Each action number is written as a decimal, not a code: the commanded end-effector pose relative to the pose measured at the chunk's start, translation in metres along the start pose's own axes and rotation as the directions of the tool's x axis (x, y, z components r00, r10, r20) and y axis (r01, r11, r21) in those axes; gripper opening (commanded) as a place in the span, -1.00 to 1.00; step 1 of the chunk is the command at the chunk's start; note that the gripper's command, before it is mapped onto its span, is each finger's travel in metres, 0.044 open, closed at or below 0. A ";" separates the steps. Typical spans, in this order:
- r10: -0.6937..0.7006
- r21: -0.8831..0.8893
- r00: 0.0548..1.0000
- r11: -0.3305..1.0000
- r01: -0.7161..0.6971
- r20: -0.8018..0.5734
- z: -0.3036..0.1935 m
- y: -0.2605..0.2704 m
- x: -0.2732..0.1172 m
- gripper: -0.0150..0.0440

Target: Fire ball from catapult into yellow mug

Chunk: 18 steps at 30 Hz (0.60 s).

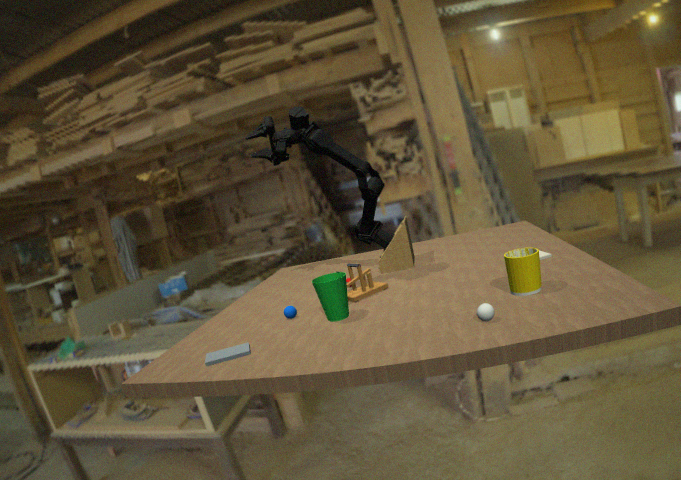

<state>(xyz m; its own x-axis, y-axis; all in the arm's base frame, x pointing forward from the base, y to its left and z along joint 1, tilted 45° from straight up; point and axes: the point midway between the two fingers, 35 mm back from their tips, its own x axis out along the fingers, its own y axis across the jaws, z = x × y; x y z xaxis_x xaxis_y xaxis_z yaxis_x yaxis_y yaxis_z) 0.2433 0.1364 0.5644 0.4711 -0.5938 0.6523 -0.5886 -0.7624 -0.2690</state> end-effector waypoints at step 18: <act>0.090 0.429 0.996 0.899 -0.083 0.005 -0.081 0.101 0.006 1.00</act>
<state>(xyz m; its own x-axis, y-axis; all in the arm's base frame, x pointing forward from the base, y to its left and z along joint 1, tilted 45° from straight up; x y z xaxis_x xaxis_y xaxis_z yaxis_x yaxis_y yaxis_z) 0.1551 0.0946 0.5938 0.4298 -0.6411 0.6358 -0.3486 -0.7674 -0.5381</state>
